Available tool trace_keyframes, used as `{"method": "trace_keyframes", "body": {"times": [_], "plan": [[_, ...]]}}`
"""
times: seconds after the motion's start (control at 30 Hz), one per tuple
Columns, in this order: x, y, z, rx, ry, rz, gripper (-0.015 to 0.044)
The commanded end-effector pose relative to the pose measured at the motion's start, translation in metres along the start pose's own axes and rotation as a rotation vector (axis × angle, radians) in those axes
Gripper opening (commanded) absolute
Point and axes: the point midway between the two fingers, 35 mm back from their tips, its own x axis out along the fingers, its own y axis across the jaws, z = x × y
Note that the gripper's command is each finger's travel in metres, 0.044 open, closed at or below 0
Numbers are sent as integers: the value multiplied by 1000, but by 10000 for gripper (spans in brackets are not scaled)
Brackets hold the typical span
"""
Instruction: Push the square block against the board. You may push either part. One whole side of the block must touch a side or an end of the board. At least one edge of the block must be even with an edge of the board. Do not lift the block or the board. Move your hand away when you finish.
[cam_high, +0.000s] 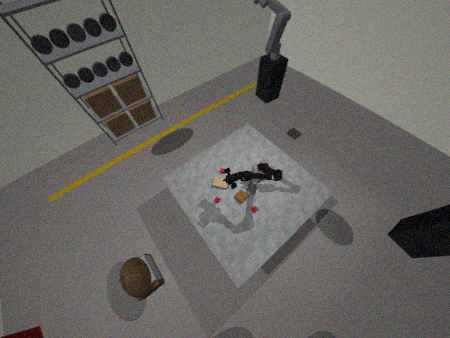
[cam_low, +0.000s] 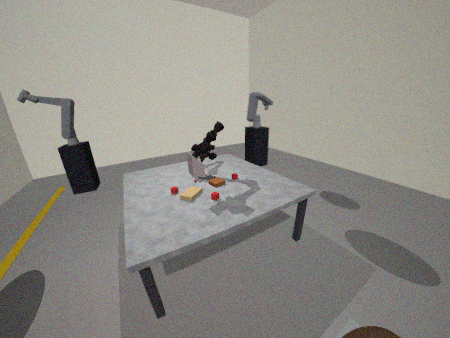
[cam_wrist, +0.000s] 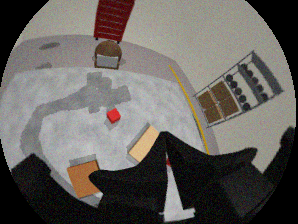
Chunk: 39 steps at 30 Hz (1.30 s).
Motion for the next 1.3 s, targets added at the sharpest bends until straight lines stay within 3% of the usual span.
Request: {"method": "trace_keyframes", "body": {"times": [0.0, 0.67, 1.27], "plan": [[-1, 20, -5, -110, 19, 54, 0], [-11, 124, -52, -685, 104, 373, 0], [-37, 200, -105, -1192, 72, 703, 0]]}}
